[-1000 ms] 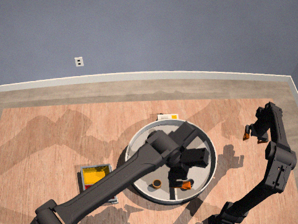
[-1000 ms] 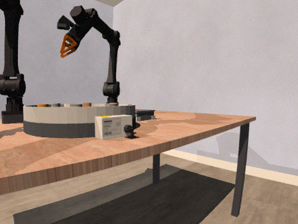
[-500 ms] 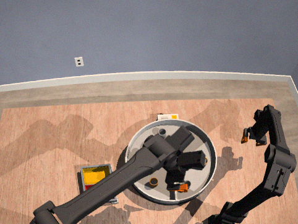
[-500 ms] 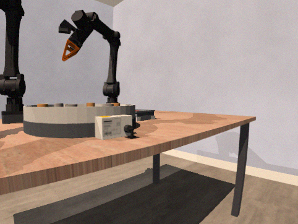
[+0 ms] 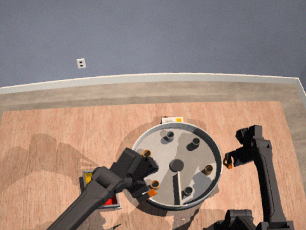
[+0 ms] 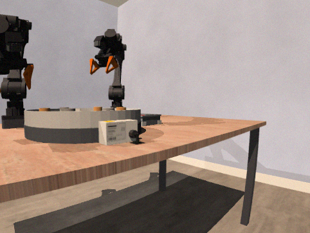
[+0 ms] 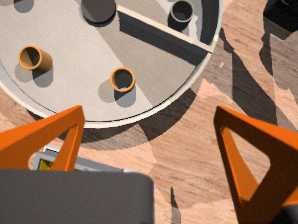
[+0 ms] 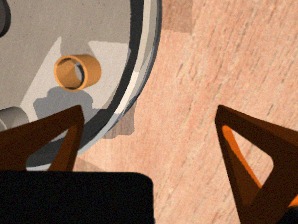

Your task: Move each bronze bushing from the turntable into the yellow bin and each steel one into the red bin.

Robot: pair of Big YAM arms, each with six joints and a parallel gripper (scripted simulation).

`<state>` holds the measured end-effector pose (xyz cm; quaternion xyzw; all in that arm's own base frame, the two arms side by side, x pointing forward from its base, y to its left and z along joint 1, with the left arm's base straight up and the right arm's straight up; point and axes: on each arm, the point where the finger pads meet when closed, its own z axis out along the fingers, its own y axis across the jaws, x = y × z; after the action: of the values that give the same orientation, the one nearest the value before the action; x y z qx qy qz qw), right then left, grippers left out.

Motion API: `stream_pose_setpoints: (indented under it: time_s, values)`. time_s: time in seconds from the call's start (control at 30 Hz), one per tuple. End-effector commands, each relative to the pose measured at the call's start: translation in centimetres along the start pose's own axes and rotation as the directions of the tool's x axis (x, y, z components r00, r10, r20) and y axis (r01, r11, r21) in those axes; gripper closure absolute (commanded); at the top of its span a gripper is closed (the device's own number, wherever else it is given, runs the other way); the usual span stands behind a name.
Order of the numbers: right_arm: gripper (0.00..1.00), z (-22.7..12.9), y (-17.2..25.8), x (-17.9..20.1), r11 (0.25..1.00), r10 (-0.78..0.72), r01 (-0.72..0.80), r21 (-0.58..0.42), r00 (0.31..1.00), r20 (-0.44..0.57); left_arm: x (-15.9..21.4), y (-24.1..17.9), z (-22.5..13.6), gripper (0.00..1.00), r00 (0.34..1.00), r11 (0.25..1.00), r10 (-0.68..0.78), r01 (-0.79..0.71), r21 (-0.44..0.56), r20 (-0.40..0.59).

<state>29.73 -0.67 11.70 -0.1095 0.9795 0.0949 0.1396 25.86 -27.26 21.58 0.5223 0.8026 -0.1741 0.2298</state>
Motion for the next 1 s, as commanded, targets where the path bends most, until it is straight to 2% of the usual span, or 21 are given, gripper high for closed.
stream_pose_setpoints:
  time_s: [0.0, 0.27, 0.4, 0.43, 0.57, 0.63, 0.67, 0.97]
  values:
    - [0.0, -1.2, 4.9, 0.2, 0.997, -0.074, 0.074, 0.002, 0.993, 0.093, 2.9, 2.9, -1.7, 0.0, 0.969, 0.963, -0.234, 0.242, -0.12, 0.079]
    - [0.0, -2.7, 13.4, 1.9, 0.966, -0.246, 0.256, -0.018, 0.944, 0.22, 11.7, 8.9, -3.5, 0.0, 0.838, 0.765, -0.51, 0.544, -0.345, 0.193]
    - [0.0, -2.5, 14.8, 2.2, 0.957, -0.277, 0.289, -0.019, 0.935, 0.223, 12.4, 10.5, -4.4, 0.0, 0.806, 0.711, -0.546, 0.59, -0.382, 0.229]
    - [0.0, -2.6, 15.4, 2.4, 0.952, -0.292, 0.304, -0.018, 0.928, 0.232, 14.4, 10.5, -3.6, 0.0, 0.788, 0.685, -0.577, 0.611, -0.396, 0.217]
    - [0.0, -4.0, 18.0, 2.4, 0.929, -0.35, 0.369, -0.01, 0.889, 0.296, 17.2, 12.2, -4.2, 0.0, 0.73, 0.59, -0.631, 0.671, -0.449, 0.262]
    - [0.0, -4.5, 18.9, 2.3, 0.922, -0.367, 0.388, -0.006, 0.876, 0.313, 17.8, 12.6, -4.3, 0.0, 0.718, 0.569, -0.641, 0.681, -0.461, 0.27]
    - [0.0, -4.0, 19.2, 2.6, 0.917, -0.38, 0.399, -0.003, 0.875, 0.299, 16.9, 13.4, -5.3, 0.0, 0.718, 0.561, -0.63, 0.684, -0.467, 0.296]
    - [0.0, -3.9, 19.6, 2.8, 0.902, -0.414, 0.431, 0.017, 0.857, 0.307, 16.8, 13.2, -5.2, 0.0, 0.732, 0.576, -0.617, 0.669, -0.47, 0.287]
